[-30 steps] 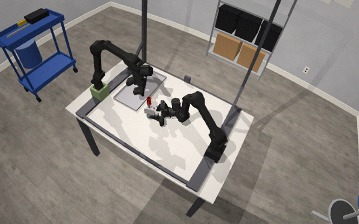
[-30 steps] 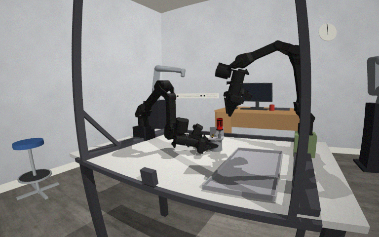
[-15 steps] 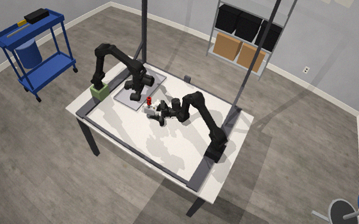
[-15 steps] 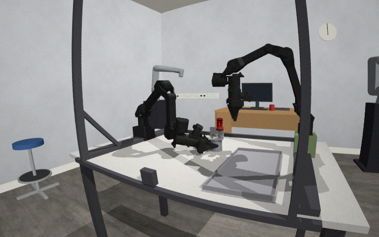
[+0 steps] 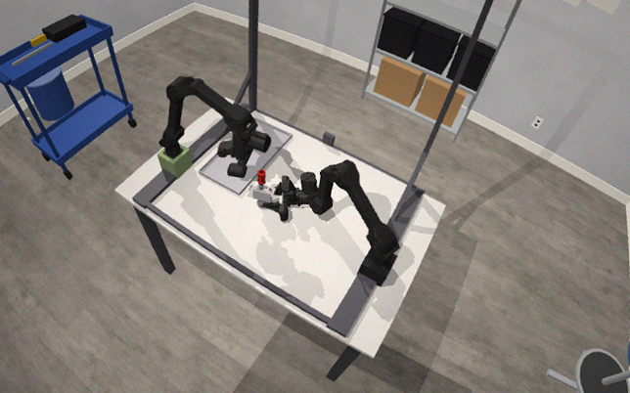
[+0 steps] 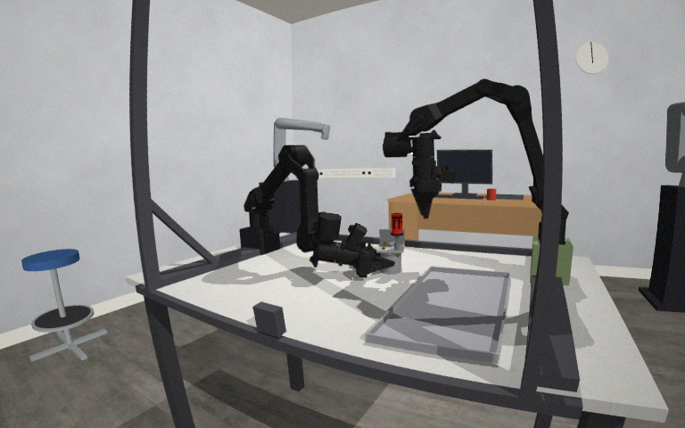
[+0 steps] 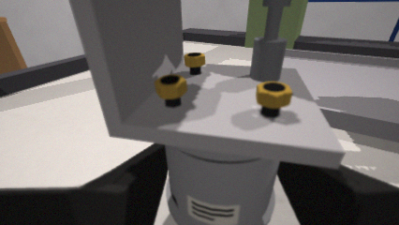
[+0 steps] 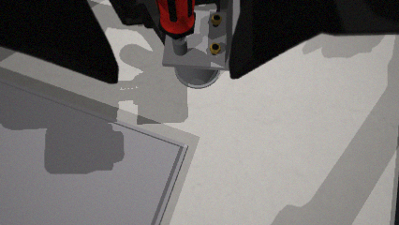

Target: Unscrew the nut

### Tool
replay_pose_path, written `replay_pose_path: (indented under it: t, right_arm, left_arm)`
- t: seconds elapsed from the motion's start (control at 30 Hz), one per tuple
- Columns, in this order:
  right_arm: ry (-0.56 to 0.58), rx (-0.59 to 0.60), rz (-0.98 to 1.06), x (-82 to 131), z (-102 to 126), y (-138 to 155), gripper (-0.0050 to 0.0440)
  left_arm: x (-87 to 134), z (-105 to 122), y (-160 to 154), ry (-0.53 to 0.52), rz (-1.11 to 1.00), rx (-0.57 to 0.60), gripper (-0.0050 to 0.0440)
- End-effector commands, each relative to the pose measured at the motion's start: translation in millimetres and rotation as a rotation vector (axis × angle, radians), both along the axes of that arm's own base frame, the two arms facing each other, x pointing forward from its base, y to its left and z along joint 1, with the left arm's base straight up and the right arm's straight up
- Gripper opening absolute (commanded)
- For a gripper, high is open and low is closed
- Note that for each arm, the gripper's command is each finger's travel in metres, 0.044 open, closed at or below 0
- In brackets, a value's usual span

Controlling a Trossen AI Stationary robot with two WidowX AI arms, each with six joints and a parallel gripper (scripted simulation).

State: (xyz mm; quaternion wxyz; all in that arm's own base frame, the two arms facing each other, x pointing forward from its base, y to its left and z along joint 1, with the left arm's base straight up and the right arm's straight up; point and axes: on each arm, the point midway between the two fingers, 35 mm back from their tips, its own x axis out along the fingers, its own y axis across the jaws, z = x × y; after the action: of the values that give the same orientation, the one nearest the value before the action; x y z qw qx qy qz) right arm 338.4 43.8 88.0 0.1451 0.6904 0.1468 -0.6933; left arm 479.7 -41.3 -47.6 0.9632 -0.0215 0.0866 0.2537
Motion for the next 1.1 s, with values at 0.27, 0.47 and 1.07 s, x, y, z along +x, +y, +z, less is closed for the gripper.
replay_pose_path:
  t: [0.27,0.47,1.07]
  right_arm:
    - [-0.011,-0.003,0.007,3,-7,1,0.0300]
    - [-0.011,-0.003,0.007,4,-17,1,0.0300]
    - [-0.011,-0.003,0.007,3,-37,1,0.0300]
  left_arm:
    - [7,15,-1,-0.037,0.003,-0.010,0.0245]
    - [7,15,-1,-0.037,0.003,-0.010,0.0245]
    - [7,15,-1,-0.037,0.003,-0.010,0.0245]
